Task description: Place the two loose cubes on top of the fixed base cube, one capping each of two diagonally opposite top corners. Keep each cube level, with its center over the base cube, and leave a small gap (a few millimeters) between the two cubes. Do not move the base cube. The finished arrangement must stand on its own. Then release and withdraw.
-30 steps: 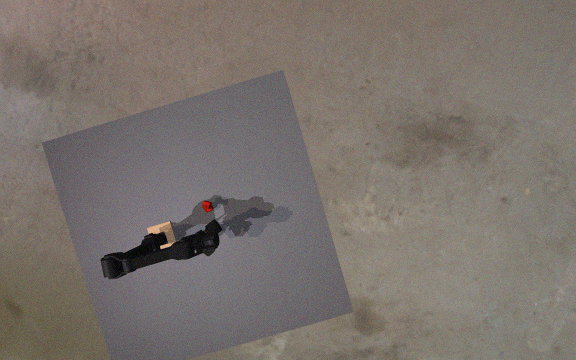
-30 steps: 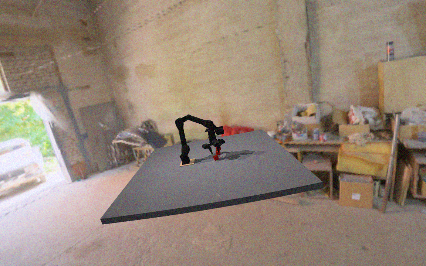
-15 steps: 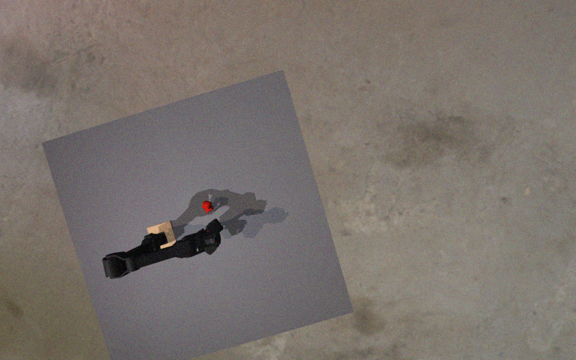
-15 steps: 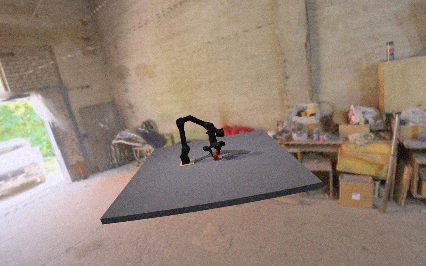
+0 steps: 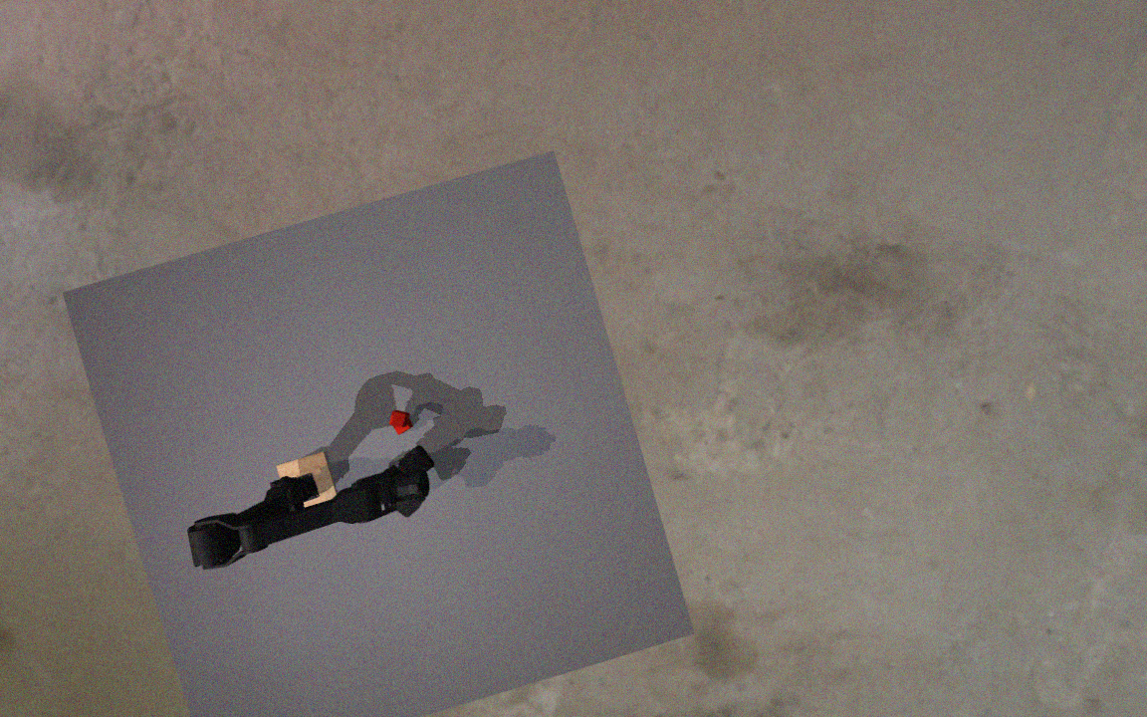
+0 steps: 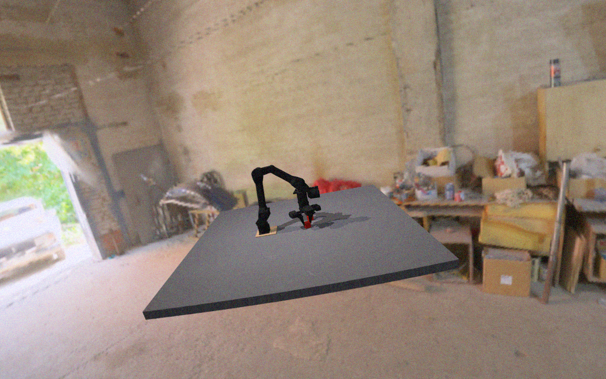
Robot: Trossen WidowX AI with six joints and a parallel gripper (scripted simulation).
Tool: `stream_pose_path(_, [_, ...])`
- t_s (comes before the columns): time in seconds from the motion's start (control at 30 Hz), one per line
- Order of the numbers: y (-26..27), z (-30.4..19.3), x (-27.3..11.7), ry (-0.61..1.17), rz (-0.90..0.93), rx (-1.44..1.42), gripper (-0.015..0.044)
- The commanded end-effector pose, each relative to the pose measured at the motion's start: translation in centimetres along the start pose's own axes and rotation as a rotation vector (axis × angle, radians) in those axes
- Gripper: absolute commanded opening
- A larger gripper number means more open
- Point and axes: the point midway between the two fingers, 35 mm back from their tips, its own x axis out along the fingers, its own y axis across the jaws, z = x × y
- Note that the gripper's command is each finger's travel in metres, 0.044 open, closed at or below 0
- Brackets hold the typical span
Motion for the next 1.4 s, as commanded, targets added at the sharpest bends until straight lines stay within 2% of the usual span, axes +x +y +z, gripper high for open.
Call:
stream_pose_path(0.0, [-0.1, 0.0, 0.2, -0.002, -0.005, 0.005, 0.0105])
stream_pose_path(0.17, [0.0, 0.0, -0.2, -0.002, -0.004, 0.005, 0.0105])
stream_pose_path(1.37, [0.1, 0.0, -10.8, -0.002, -0.004, 0.005, 0.0105])
